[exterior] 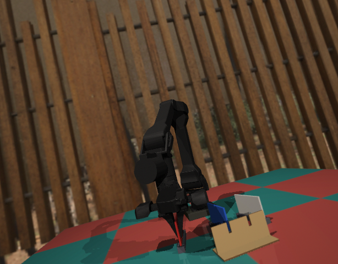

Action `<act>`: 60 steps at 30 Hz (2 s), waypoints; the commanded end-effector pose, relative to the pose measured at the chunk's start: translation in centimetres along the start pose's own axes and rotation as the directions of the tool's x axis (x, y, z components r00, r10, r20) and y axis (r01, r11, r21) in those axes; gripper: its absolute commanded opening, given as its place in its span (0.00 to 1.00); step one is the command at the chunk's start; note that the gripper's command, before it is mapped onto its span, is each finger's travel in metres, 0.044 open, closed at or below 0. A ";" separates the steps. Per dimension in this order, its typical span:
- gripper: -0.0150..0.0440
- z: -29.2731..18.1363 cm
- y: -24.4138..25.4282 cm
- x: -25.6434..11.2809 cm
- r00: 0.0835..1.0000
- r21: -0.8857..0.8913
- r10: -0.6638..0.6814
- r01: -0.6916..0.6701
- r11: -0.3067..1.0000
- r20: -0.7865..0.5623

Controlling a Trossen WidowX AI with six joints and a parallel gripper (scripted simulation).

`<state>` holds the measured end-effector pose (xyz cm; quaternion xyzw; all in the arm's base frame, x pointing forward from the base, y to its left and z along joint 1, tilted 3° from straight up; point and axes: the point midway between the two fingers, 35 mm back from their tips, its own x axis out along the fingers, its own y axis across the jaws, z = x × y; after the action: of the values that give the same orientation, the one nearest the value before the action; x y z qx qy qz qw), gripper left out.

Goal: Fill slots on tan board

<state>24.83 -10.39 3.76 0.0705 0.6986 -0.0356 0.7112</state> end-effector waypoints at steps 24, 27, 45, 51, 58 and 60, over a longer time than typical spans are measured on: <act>0.25 0.0 0.0 -4.9 1.000 0.005 -0.001 0.001 1.000 -0.003; 0.25 0.0 0.0 -5.6 1.000 0.005 -0.001 0.001 1.000 -0.003; 0.25 0.0 0.0 -9.4 1.000 0.005 -0.001 0.001 1.000 -0.003; 0.25 0.9 0.6 -9.5 1.000 -0.016 -0.001 0.001 1.000 -0.003; 0.25 2.1 1.6 -9.7 1.000 -0.049 -0.002 0.002 0.999 -0.001; 0.25 2.4 1.9 -9.7 1.000 -0.059 -0.003 0.003 0.998 0.000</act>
<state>26.84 -9.64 13.73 0.0512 0.6962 -0.0194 0.7157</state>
